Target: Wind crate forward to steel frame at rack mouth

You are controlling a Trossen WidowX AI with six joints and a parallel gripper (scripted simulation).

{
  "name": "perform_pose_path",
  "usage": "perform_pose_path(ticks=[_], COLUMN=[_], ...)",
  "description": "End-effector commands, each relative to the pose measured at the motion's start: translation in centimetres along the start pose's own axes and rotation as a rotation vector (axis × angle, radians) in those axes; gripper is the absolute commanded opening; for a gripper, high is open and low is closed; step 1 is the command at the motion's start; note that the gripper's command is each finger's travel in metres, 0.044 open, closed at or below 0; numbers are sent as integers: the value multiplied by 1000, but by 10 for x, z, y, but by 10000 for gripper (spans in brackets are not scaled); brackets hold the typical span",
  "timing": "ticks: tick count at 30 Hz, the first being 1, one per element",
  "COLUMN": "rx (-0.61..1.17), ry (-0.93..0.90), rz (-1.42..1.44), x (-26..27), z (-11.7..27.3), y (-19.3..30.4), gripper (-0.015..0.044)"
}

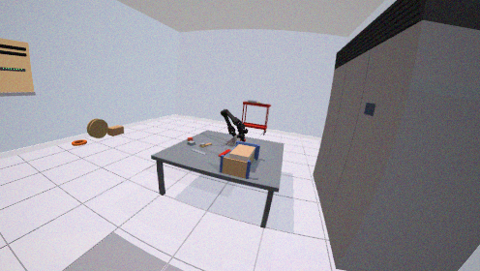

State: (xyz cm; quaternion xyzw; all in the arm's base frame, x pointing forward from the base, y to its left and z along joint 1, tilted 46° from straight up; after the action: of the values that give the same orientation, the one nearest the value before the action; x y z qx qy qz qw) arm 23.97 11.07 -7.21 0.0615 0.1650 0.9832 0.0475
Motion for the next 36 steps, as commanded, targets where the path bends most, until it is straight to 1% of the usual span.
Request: perform_pose_path(ticks=[1,36], rx=[-3,-4], ry=[28,30], rz=[-6,-7], x=[-14,-47], z=[-3,-12], y=[-3,-22], gripper=[0,0])
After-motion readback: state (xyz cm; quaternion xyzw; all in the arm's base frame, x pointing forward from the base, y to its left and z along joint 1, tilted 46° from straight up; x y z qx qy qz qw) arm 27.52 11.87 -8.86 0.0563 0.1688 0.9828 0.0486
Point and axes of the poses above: the point midway between the two fingers, 35 mm back from their tips, its own z axis back along the fingers, its own x axis across the jaws, y = z × x, the point moved 2 cm from there along z, back along the fingers, and after that the axes turned 6 degrees about z, right-handed, at the moved point
